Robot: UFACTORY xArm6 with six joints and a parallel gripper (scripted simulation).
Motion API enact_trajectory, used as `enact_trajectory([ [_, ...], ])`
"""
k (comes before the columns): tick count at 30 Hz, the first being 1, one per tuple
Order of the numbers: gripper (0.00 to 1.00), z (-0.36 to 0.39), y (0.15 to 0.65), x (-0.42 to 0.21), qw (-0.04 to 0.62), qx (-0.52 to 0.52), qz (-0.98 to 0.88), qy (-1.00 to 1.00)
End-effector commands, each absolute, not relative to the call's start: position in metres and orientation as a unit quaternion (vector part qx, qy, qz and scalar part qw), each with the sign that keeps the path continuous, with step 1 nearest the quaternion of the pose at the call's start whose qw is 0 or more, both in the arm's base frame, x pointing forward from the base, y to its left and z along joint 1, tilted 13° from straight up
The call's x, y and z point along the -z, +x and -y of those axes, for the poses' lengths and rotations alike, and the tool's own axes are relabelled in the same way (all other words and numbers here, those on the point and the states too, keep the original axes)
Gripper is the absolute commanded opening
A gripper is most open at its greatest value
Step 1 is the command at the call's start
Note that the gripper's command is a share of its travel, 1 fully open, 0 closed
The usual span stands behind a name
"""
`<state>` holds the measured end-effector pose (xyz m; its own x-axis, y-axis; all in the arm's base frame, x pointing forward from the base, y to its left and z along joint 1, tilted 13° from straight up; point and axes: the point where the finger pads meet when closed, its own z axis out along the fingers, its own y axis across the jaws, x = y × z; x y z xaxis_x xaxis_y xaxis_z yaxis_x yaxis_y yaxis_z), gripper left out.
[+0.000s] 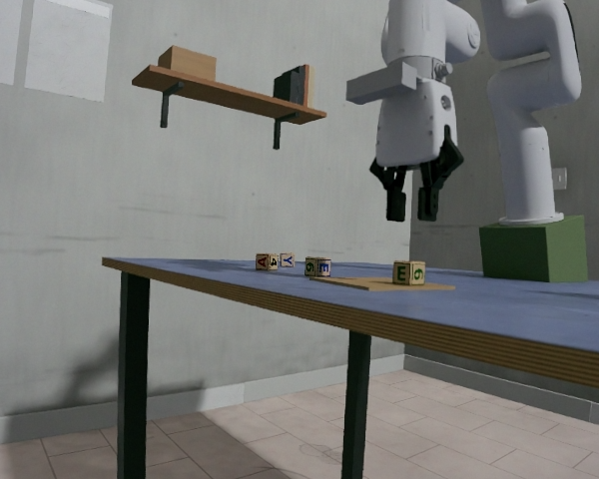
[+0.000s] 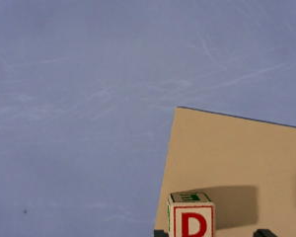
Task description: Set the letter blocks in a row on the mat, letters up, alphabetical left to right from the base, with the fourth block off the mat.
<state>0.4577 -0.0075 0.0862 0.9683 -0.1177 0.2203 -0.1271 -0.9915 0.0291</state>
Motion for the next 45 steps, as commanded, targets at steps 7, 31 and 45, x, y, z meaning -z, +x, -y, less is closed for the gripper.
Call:
enact_trajectory([
  [7, 1.00, 0.007, 0.456, -0.098, 0.021, -0.111, 0.062, 0.992],
  [31, 1.00, 0.010, 0.456, -0.097, 0.022, -0.110, 0.058, 0.992],
  [45, 1.00, 0.094, 0.454, -0.094, 0.033, -0.097, -0.034, 0.994],
])
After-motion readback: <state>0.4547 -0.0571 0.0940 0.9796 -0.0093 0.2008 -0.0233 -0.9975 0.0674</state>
